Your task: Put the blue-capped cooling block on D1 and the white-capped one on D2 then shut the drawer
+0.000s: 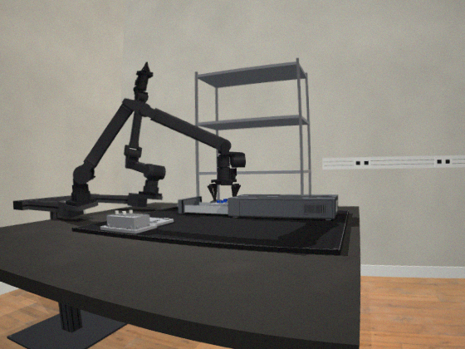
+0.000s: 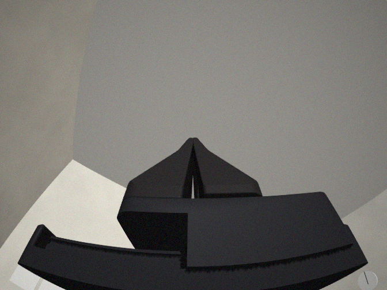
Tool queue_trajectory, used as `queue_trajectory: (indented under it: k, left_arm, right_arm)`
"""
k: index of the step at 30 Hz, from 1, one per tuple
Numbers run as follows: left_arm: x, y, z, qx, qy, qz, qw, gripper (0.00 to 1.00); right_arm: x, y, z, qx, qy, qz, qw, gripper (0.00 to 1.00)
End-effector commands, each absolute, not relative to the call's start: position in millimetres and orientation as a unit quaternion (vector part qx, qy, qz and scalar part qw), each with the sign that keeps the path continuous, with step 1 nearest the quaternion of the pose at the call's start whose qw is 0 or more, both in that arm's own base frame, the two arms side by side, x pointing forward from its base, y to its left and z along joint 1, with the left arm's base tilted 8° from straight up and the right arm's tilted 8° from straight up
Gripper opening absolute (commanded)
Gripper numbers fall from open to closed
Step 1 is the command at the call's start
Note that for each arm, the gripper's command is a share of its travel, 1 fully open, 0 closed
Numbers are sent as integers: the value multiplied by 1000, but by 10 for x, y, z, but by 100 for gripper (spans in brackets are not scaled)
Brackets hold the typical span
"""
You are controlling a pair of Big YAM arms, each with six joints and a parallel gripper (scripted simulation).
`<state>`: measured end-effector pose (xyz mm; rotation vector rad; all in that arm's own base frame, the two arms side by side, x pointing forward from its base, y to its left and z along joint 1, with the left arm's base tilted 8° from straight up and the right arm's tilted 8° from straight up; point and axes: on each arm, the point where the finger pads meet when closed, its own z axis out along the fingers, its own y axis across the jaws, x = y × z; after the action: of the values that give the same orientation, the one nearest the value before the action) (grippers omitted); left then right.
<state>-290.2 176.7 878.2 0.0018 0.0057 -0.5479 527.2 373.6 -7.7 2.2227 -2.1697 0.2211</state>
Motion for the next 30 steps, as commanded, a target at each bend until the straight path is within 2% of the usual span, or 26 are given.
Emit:
queue_trajectory:
  k: [1,18,23,30]
  left_arm:
    - [-2721,1629,8861,6,19,-267,964,0]
    - [-2721,1629,8861,6,19,-267,964,0]
    - [-2721,1629,8861,6,19,-267,964,0]
    - [-2721,1629,8861,6,19,-267,964,0]
  right_arm:
    - [5263,3864,-111,721,-689,73,8,100]
    - [5283,3769,-249,719,-691,72,12,100]
    - [5428,3824,-186,716,-694,76,-11,100]
    - [5377,3713,-336,717,-694,72,13,100]
